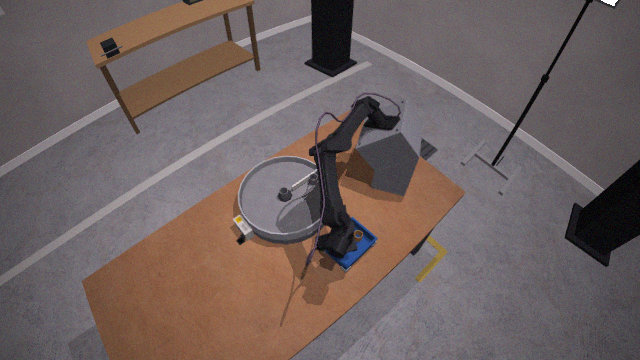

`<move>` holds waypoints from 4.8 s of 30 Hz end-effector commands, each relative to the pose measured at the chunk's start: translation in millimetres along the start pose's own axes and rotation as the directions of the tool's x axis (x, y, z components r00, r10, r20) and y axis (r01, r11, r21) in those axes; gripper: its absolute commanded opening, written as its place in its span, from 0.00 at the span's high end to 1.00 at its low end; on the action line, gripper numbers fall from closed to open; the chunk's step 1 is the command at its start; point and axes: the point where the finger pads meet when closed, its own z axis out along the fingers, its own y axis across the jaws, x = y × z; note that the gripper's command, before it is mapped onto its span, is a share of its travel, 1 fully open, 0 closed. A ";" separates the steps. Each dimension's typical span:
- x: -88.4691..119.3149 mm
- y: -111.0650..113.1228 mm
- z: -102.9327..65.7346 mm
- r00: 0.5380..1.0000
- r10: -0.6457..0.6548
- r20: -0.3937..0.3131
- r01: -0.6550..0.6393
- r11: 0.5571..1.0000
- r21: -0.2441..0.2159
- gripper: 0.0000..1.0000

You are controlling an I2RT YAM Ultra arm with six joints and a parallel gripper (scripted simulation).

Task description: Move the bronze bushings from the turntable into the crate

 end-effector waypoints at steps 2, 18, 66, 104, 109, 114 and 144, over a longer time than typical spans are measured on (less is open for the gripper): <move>-12.8 20.4 -33.6 0.998 0.012 0.057 -0.009 0.999 -0.050 1.00; -12.8 20.4 -33.6 0.998 0.012 0.057 -0.009 0.999 -0.050 1.00; -16.3 22.4 -37.0 0.998 0.015 0.059 -0.012 0.999 -0.053 1.00; -15.4 27.0 3.6 0.998 0.008 0.061 -0.004 0.998 -0.062 1.00; -3.8 26.0 15.6 0.999 -0.013 0.046 0.015 0.999 -0.046 1.00; -10.0 25.0 10.8 0.999 -0.007 0.052 0.010 0.999 -0.049 1.00; -10.0 25.0 10.8 0.999 -0.006 0.051 0.009 0.999 -0.049 1.00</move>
